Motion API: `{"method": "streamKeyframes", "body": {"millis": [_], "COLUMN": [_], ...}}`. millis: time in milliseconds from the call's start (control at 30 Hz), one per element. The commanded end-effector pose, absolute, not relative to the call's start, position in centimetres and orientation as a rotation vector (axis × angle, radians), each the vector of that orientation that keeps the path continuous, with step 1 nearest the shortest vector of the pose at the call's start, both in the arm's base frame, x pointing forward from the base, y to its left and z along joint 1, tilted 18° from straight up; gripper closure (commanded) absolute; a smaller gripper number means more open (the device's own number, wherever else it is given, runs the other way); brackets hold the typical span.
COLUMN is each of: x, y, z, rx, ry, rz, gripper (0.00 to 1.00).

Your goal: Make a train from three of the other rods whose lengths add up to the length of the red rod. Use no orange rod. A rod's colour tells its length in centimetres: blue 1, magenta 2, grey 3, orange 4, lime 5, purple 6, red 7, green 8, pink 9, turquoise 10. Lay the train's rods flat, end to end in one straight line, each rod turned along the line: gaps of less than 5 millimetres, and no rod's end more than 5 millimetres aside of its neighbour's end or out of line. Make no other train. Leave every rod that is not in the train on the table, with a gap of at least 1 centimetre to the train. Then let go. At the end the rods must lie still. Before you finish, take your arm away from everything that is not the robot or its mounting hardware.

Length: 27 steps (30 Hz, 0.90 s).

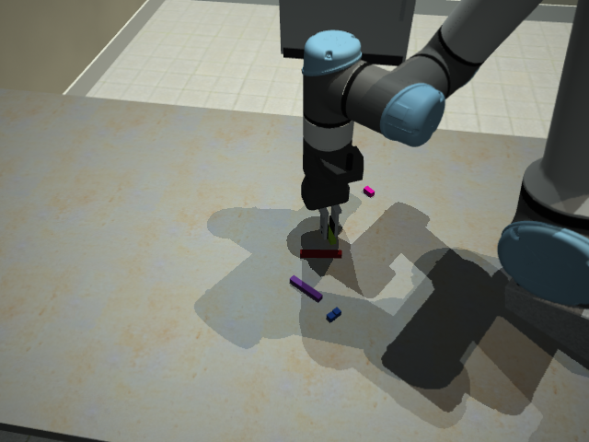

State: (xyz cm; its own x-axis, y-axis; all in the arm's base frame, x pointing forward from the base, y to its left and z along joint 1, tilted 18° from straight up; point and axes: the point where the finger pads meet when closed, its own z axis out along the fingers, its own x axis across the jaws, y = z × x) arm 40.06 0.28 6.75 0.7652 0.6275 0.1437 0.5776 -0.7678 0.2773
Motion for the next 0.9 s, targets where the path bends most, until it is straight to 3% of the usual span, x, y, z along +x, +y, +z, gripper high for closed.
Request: {"method": "streamKeyframes", "body": {"millis": [0,400,867], "x": [40.1,39.8,38.0], "y": [0.3,0.4,1.2], "z": [6.8,7.8,13.7], "rx": [2.743,2.743,2.743], "ry": [0.949,0.949,0.949], "rz": [0.339,0.339,0.339], "gripper": [0.76,0.76,0.76]}}
